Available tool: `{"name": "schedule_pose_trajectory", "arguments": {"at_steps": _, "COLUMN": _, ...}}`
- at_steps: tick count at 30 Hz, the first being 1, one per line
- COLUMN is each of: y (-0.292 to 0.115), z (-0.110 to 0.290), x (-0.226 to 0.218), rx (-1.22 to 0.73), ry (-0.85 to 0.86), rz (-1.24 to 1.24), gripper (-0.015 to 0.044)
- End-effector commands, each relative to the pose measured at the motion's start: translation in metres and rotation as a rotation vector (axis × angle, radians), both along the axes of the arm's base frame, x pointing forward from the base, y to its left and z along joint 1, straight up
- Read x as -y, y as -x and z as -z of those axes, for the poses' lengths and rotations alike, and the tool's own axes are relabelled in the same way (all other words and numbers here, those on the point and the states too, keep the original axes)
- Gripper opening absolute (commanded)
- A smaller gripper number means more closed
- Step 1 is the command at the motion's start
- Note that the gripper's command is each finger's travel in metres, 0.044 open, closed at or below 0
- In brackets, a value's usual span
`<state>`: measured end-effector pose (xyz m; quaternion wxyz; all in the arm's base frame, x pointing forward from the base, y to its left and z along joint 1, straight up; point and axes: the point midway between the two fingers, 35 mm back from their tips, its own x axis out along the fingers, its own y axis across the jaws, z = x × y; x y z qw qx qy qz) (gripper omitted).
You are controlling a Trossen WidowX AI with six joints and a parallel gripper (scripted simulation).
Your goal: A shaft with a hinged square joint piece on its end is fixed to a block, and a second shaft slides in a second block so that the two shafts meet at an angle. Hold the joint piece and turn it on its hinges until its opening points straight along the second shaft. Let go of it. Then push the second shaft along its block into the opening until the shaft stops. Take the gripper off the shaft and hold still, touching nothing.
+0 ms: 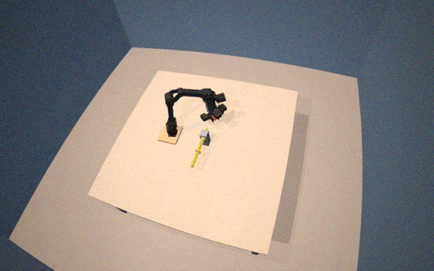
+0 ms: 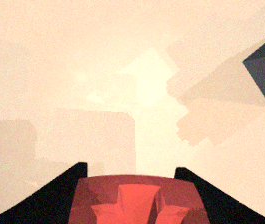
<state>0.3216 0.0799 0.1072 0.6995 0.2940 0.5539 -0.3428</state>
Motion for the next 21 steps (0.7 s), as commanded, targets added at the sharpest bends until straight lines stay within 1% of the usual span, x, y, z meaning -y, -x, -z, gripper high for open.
{"name": "schedule_pose_trajectory", "arguments": {"at_steps": 1, "y": 0.0, "z": 0.0, "x": 0.0, "rx": 0.0, "ry": 0.0, "rz": 0.0, "gripper": 0.0121}}
{"name": "schedule_pose_trajectory", "arguments": {"at_steps": 5, "y": 0.0, "z": 0.0, "x": 0.0, "rx": 0.0, "ry": 0.0, "rz": 0.0, "gripper": 0.0016}}
{"name": "schedule_pose_trajectory", "arguments": {"at_steps": 6, "y": 0.0, "z": 0.0, "x": 0.0, "rx": 0.0, "ry": 0.0, "rz": 0.0, "gripper": 0.0}}
{"name": "schedule_pose_trajectory", "arguments": {"at_steps": 12, "y": 0.0003, "z": 0.0003, "x": 0.0004, "rx": -0.004, "ry": -0.006, "rz": 0.011, "gripper": 0.0}}
{"name": "schedule_pose_trajectory", "arguments": {"at_steps": 21, "y": 0.0044, "z": 0.0037, "x": 0.0049, "rx": -0.044, "ry": -0.072, "rz": 0.133, "gripper": 0.0}}
